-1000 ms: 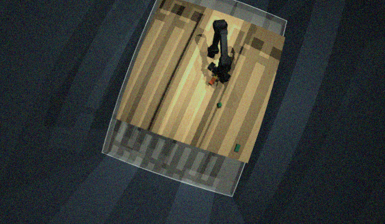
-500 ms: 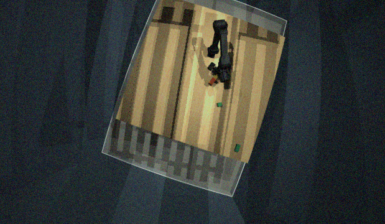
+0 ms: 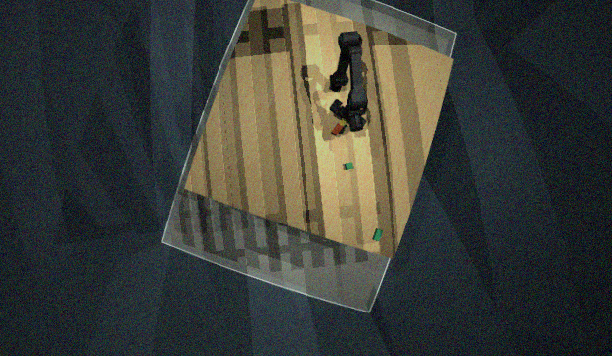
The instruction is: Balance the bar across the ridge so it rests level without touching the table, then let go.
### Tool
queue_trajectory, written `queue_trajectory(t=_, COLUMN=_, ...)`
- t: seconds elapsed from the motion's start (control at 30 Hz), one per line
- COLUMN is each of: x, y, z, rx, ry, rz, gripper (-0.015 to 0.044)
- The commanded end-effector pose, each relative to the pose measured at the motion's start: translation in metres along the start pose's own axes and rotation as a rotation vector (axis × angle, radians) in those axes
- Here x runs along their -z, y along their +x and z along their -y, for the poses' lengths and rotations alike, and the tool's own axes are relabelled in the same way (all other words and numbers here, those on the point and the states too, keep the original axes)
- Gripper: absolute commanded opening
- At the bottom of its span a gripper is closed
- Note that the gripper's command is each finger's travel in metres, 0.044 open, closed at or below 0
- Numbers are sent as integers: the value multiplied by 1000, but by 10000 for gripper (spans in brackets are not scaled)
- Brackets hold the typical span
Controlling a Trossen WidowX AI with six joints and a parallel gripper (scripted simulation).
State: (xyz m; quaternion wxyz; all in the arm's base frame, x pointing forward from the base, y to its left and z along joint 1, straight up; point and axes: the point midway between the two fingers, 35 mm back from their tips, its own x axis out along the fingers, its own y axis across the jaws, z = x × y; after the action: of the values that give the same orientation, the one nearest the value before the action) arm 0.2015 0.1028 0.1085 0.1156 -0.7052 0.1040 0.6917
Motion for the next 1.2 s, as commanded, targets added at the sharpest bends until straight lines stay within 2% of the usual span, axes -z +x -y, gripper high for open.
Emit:
queue_trajectory(t=0.0, x=0, y=1, z=0, rx=-2, ry=-5, rz=-1, gripper=0)
queue_trajectory(t=1.17, x=0, y=4, z=0, rx=-2, ry=-5, rz=-1, gripper=0)
